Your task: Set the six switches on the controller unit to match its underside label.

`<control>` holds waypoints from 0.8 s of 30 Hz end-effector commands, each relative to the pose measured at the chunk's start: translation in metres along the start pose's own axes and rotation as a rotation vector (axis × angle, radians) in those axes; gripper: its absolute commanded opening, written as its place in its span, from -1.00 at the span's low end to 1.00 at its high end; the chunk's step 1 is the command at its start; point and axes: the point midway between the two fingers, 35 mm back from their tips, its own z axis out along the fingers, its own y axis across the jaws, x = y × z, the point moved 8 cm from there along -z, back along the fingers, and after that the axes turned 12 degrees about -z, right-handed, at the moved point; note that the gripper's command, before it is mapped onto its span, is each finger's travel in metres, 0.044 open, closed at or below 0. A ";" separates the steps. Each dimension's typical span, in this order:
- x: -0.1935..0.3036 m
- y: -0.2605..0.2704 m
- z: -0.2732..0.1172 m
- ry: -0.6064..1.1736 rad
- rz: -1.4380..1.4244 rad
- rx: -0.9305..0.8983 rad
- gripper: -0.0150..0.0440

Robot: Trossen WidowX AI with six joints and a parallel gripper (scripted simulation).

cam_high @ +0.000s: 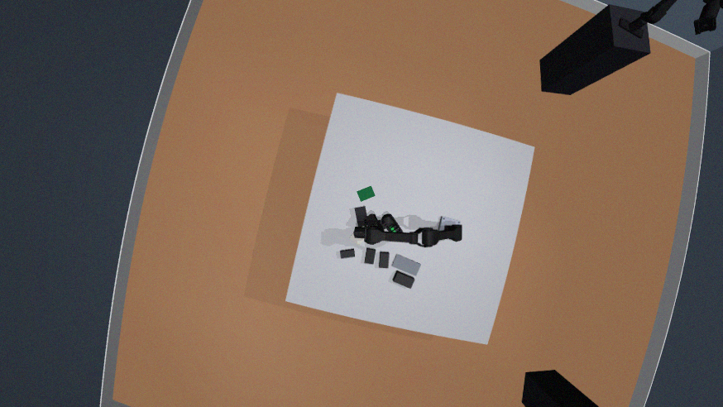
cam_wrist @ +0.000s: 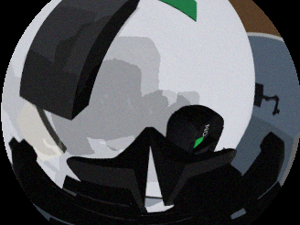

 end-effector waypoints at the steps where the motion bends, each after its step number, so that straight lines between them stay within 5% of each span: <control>1: 0.000 -0.002 -0.001 -0.006 0.003 0.001 -0.49; 24: 0.002 -0.010 0.002 -0.006 0.003 0.001 -0.49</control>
